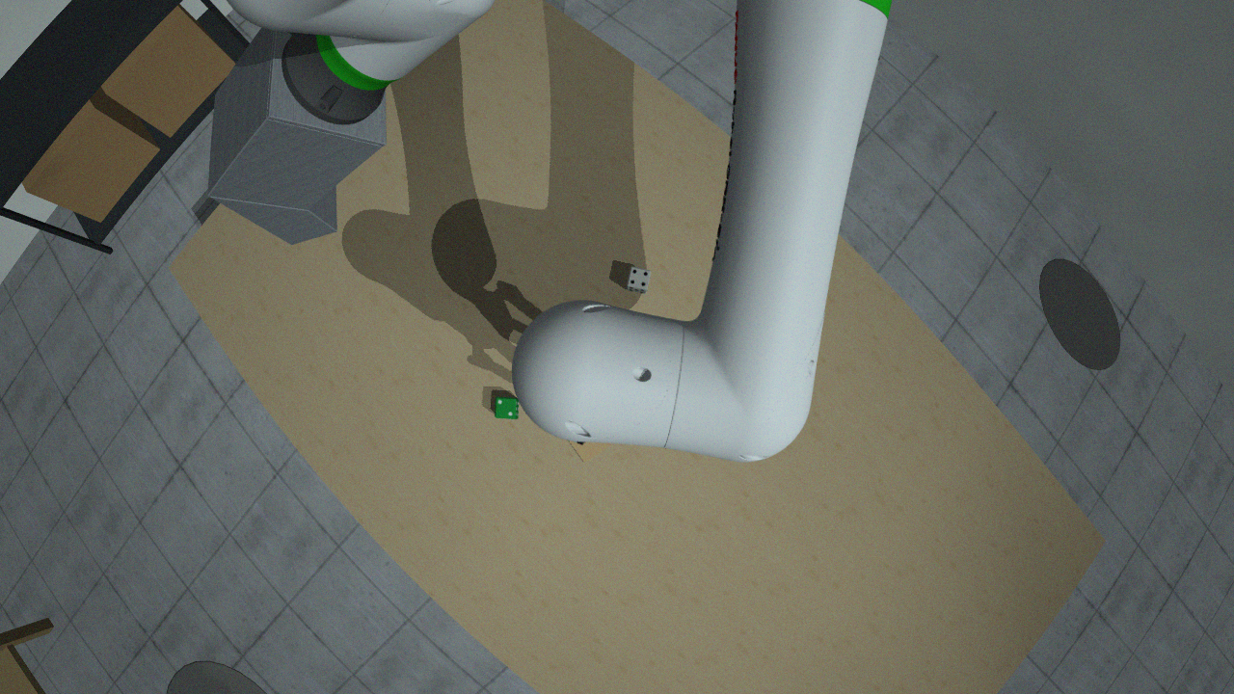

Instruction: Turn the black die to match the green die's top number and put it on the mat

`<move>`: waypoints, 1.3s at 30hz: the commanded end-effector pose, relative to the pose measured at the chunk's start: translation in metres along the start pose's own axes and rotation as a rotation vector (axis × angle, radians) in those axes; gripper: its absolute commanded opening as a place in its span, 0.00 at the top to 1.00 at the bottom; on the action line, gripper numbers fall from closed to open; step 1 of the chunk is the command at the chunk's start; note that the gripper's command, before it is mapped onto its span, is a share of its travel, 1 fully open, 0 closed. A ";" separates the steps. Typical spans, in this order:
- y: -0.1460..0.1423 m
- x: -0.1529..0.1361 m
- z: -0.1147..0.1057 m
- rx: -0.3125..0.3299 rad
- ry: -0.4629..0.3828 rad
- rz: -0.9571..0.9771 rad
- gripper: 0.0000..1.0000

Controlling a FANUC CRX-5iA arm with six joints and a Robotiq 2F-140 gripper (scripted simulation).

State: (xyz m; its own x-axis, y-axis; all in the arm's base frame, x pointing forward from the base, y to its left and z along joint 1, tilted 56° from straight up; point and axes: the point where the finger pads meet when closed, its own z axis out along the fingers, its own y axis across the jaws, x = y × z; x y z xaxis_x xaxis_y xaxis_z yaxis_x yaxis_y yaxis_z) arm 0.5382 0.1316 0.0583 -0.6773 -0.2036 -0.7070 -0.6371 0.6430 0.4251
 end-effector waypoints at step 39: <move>0.000 0.000 0.001 0.000 0.000 0.000 0.84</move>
State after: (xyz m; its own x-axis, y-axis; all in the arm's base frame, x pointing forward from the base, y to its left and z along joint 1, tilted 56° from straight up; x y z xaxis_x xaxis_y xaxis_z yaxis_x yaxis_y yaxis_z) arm 0.5386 0.1325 0.0576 -0.6772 -0.2037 -0.7070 -0.6371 0.6429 0.4251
